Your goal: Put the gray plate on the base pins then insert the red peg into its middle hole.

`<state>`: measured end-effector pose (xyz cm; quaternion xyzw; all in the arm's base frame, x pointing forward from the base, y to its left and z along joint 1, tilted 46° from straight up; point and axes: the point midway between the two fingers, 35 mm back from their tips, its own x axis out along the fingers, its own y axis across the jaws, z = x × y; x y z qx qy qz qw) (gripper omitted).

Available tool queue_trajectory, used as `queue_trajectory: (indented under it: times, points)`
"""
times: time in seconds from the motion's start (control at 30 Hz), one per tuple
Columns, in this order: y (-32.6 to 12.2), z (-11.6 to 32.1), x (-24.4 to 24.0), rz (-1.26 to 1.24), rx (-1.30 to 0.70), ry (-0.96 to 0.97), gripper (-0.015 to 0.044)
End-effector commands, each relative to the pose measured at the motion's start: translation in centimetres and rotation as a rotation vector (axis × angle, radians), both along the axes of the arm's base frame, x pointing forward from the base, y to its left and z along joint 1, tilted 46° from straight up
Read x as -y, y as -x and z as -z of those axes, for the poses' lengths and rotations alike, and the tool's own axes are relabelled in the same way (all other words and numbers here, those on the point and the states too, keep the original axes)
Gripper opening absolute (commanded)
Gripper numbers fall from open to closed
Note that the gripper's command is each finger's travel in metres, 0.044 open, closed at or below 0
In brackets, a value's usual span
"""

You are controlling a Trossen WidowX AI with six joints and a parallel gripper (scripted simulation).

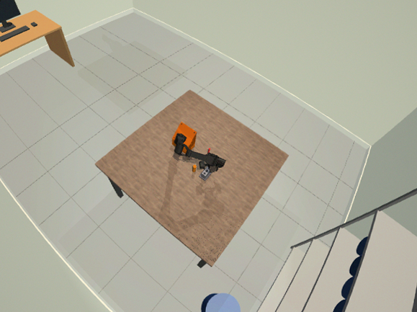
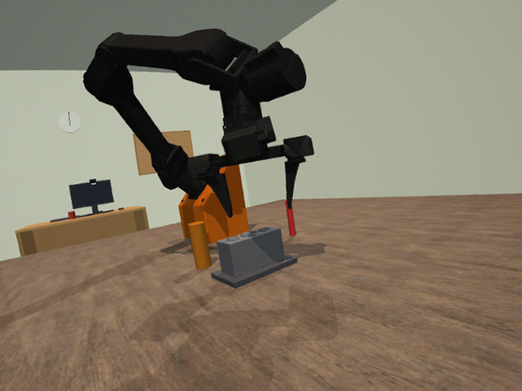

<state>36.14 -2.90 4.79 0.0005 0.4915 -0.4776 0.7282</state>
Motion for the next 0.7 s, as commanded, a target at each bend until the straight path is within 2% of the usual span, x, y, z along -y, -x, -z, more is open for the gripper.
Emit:
queue_trajectory:
  times: [0.0, 0.67]
  points:
    - [0.4, -2.2, -0.5, 0.489, 0.49, -0.018, 0.044]
    - [1.5, -1.9, 0.2, 0.531, 0.53, -0.019, 0.044]
